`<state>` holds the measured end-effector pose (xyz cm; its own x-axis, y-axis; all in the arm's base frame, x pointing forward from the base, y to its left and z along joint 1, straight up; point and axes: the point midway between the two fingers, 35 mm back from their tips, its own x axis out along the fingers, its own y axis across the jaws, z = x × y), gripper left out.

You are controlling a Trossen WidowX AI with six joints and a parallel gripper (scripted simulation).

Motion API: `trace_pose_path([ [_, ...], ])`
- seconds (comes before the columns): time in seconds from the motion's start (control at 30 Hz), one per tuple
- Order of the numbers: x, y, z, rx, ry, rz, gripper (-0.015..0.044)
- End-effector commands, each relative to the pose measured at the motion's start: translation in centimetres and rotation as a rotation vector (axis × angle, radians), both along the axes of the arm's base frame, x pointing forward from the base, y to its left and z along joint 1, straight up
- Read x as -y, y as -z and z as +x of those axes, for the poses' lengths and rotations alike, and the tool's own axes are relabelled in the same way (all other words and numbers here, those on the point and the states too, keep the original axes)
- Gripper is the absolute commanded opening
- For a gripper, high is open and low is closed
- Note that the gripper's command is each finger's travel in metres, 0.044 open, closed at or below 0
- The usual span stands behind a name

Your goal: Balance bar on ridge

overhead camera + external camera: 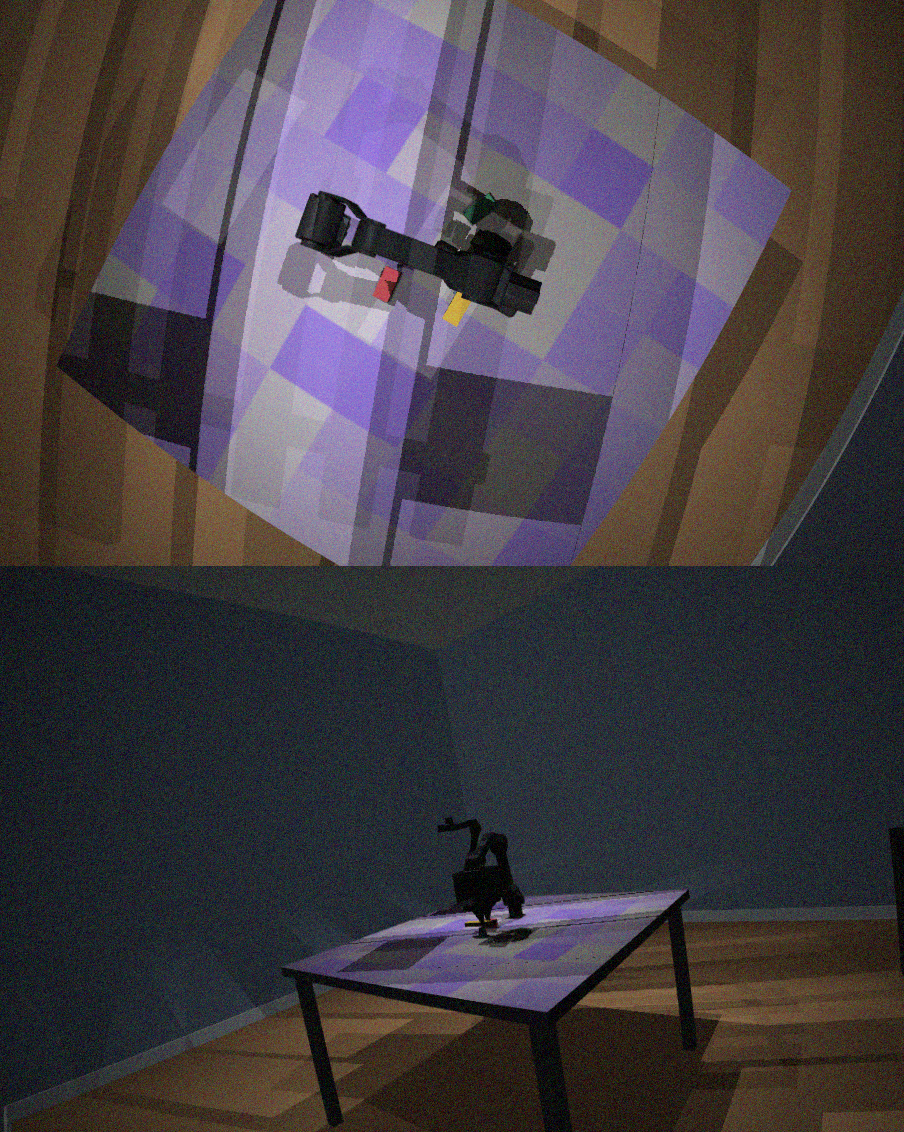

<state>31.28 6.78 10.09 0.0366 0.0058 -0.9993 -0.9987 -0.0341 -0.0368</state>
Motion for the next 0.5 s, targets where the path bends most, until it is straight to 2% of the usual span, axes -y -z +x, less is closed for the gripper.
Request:
trace_pose_path([
  [0.0,0.0,0.01,-0.12,-0.005,0.0,0.001,0.0],
  [0.47,0.0,0.12,-0.11,-0.005,0.0,0.001,0.0],
])
